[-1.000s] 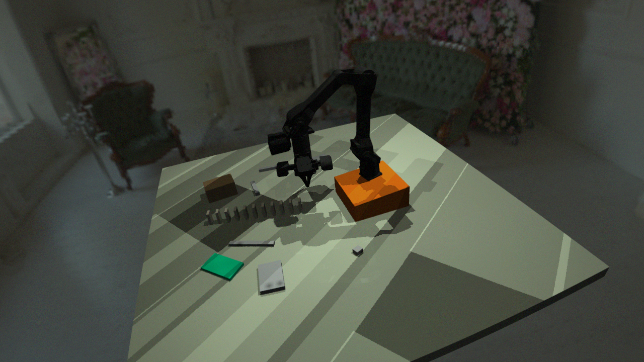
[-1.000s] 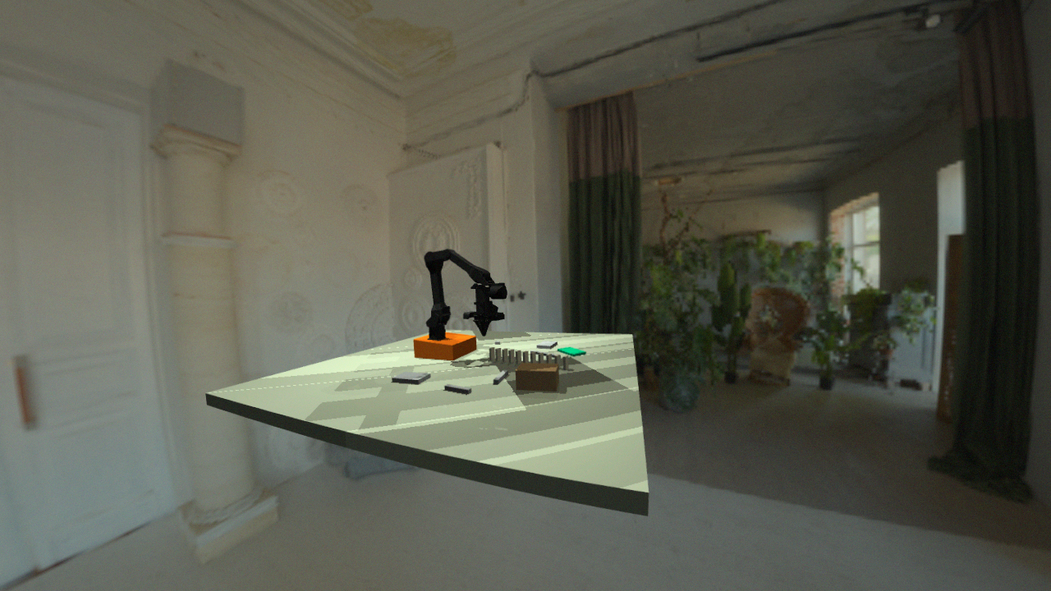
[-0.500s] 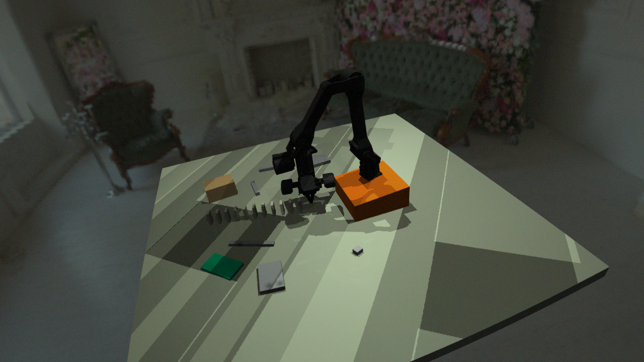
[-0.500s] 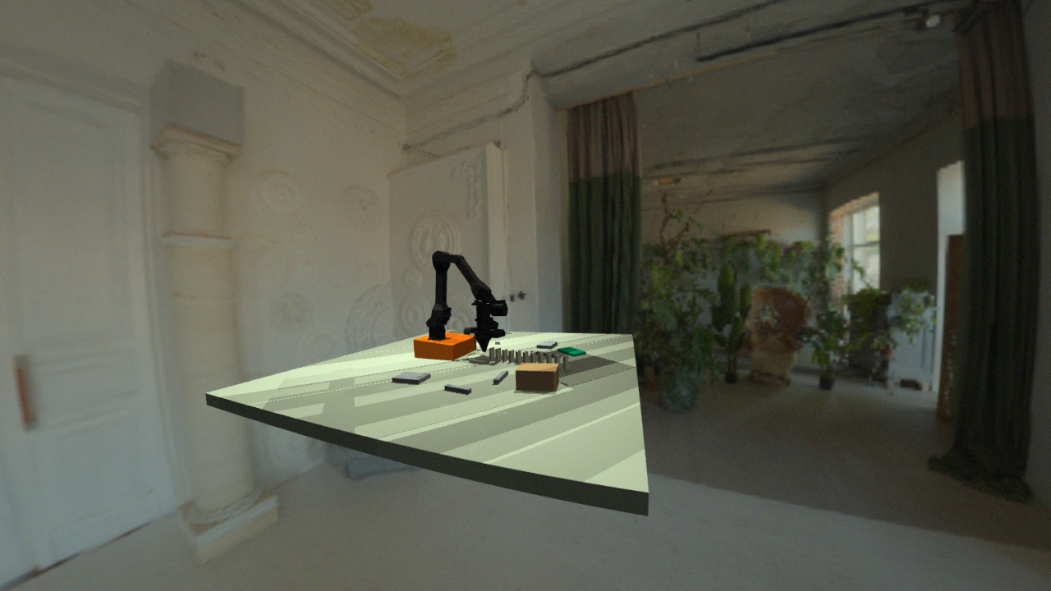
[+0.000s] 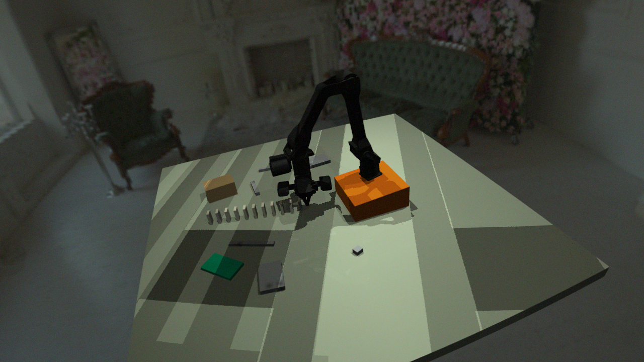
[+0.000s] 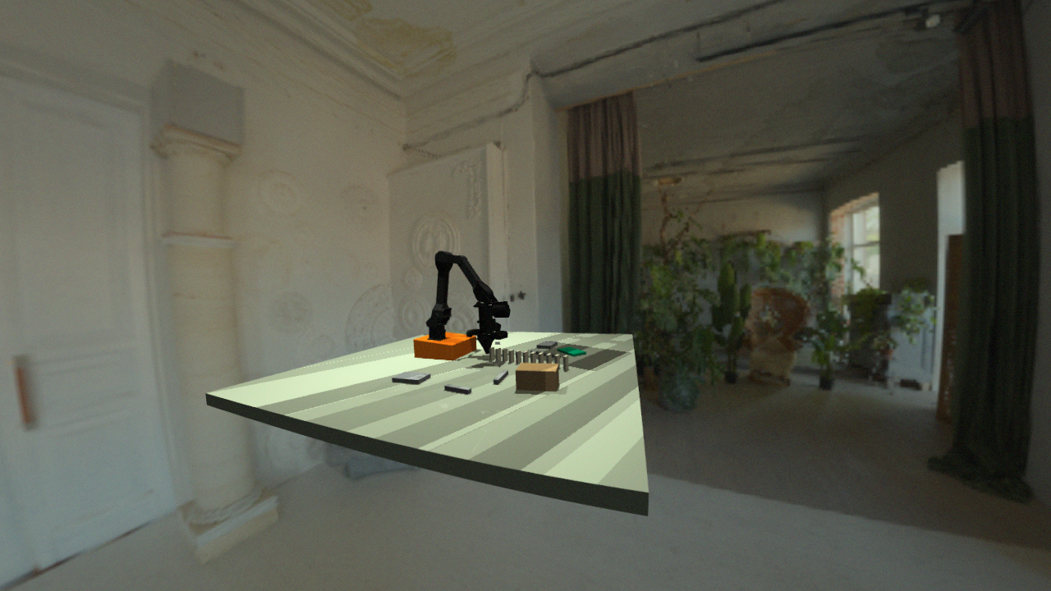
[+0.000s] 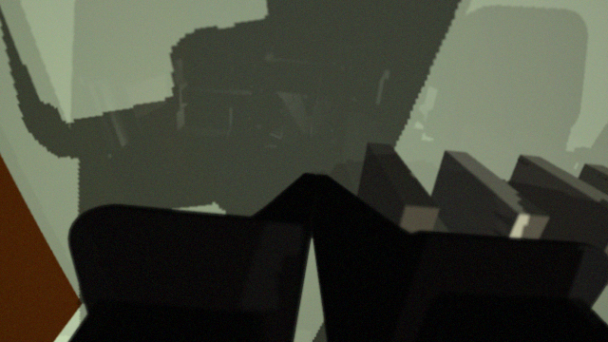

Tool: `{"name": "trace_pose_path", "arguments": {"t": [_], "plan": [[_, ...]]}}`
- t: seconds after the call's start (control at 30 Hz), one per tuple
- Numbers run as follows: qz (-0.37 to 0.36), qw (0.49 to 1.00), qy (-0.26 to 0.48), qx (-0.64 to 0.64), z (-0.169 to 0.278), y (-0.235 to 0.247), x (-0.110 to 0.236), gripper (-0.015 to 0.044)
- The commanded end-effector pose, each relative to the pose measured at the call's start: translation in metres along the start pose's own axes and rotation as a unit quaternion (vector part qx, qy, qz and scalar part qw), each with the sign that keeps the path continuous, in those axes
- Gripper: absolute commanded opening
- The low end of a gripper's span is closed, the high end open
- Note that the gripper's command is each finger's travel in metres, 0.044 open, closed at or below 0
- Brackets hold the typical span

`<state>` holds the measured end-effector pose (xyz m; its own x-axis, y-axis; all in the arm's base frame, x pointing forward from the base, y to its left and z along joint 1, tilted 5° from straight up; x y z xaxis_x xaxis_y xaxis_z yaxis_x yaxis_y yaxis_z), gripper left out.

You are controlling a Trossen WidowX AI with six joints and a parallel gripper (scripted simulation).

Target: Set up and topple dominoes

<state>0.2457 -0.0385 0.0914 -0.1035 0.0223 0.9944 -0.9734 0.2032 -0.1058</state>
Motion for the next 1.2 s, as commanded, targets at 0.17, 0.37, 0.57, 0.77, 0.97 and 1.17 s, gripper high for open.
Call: {"name": "trace_pose_path", "arguments": {"t": [0.17,0.37,0.57,0.77,0.97,1.17], "plan": [[-0.003,1.0,-0.001,0.002,0.003,-0.016,-0.001,0.0],[-0.002,1.0,0.0,0.002,0.005,-0.025,-0.001,0.0],[-0.019,1.0,0.001,-0.002,0.01,-0.03,0.02,0.0],[-0.002,1.0,0.0,0.002,0.009,-0.044,0.058,0.0],[-0.002,1.0,0.0,0.002,0.009,-0.044,0.058,0.0],[-0.002,1.0,0.0,0.002,0.009,-0.044,0.058,0.0]]}}
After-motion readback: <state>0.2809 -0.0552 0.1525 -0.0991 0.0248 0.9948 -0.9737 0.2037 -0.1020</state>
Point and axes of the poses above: the point midway between the two fingers, 35 mm back from their tips, its own x axis back along the fingers, its own y axis across the jaws, z = x × y, the point moved 9 cm from there along x, back along the fingers, and after that the axes turned 11 degrees about x, right-handed, at the moved point
